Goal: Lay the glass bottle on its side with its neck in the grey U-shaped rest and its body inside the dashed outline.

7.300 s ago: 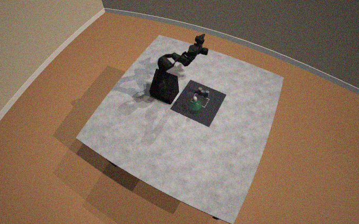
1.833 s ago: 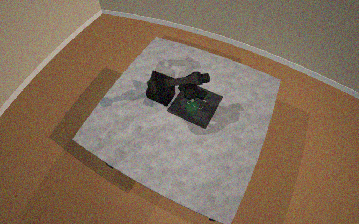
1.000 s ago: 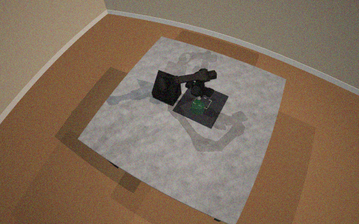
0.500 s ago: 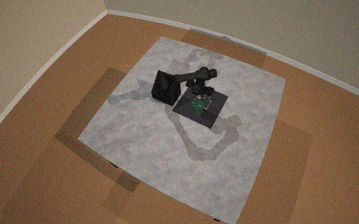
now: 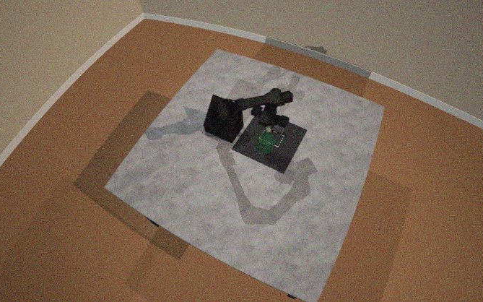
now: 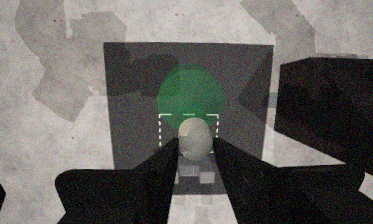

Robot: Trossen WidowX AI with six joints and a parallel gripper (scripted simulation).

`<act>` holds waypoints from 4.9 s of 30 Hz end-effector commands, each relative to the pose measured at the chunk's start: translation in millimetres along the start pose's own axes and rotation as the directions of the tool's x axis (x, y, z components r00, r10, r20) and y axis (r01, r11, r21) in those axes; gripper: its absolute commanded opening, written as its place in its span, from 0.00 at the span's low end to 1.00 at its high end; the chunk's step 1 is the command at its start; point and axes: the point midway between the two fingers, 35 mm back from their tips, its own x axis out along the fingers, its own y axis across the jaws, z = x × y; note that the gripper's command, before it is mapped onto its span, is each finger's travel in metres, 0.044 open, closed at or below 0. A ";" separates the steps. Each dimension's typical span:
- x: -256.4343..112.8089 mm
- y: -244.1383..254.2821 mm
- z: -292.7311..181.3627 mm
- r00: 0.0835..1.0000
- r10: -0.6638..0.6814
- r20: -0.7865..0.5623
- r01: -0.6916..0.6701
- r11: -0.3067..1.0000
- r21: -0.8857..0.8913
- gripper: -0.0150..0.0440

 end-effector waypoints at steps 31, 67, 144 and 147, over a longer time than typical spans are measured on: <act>-1.3 0.3 -31.4 1.000 0.006 0.028 -0.006 1.000 -0.011 0.47; 3.2 -0.1 -61.6 0.998 0.021 0.063 -0.019 0.999 -0.034 0.47; 37.0 -0.8 -124.6 0.996 0.050 0.077 -0.045 0.997 -0.062 0.47; 38.3 -0.8 -125.9 0.996 0.051 0.076 -0.046 0.997 -0.061 0.47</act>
